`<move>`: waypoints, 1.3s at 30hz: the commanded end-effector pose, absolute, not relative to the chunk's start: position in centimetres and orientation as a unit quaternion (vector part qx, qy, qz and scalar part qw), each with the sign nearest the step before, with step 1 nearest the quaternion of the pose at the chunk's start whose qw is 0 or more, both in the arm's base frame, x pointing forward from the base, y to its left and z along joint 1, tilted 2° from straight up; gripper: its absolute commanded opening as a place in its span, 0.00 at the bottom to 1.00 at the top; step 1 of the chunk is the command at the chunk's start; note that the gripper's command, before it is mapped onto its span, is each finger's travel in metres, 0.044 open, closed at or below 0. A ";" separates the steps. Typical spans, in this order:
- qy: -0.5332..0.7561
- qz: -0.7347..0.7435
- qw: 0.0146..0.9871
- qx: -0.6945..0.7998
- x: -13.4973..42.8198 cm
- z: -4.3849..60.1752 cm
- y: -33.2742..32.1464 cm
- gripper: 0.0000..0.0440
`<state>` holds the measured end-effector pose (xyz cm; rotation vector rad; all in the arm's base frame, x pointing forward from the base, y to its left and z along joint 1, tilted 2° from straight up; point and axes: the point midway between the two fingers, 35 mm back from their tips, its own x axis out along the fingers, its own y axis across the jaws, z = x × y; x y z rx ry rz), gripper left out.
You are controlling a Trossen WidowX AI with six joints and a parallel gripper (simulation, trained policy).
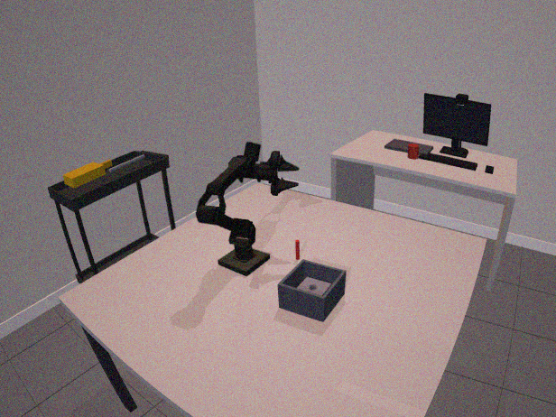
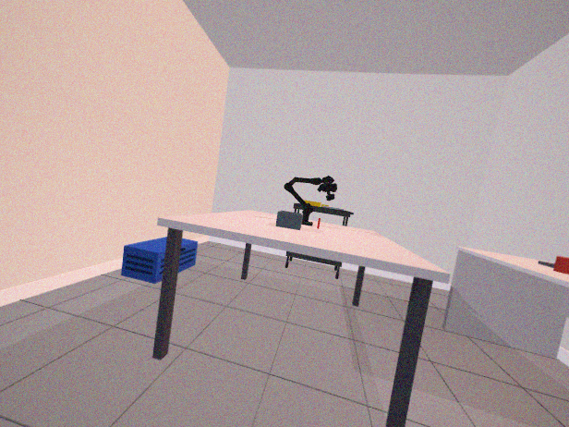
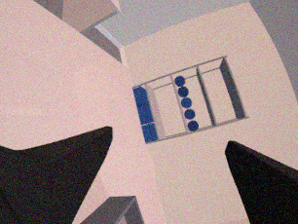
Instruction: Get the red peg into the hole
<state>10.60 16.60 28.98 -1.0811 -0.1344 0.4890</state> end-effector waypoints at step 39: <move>0.366 0.141 0.920 -0.017 18.1 22.6 15.8 1.00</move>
